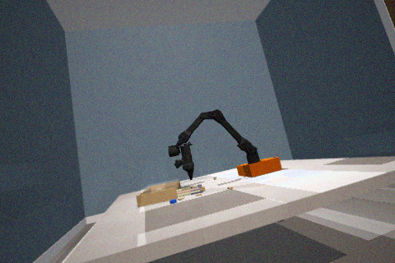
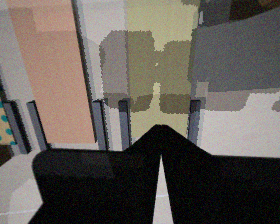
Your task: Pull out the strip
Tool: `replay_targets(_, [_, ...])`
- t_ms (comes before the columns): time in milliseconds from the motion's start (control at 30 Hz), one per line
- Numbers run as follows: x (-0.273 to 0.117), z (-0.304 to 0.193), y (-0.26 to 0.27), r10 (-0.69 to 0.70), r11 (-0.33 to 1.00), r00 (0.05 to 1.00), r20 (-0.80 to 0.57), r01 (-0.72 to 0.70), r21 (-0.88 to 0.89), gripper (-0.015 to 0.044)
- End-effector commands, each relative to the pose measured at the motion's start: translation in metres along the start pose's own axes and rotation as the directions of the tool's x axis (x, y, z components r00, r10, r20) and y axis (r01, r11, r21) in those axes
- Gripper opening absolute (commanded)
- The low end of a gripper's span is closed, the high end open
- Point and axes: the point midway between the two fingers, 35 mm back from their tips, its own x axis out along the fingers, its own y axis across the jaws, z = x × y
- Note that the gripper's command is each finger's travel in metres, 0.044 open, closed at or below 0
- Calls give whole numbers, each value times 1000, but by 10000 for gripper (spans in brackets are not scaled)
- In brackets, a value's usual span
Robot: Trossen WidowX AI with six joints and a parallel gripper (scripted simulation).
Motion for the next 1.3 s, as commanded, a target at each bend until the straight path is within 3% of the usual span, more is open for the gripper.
replay_targets(0, [8, -1, 0, 3, 1000, 1000, -2, -3, -4, 0])
replay_targets(667, [40, -2, 0, 3, 1000, 1000, -2, -3, -4, 0])
replay_targets(1267, [41, -2, 0, 3, 1000, 1000, -2, -3, -4, 0])
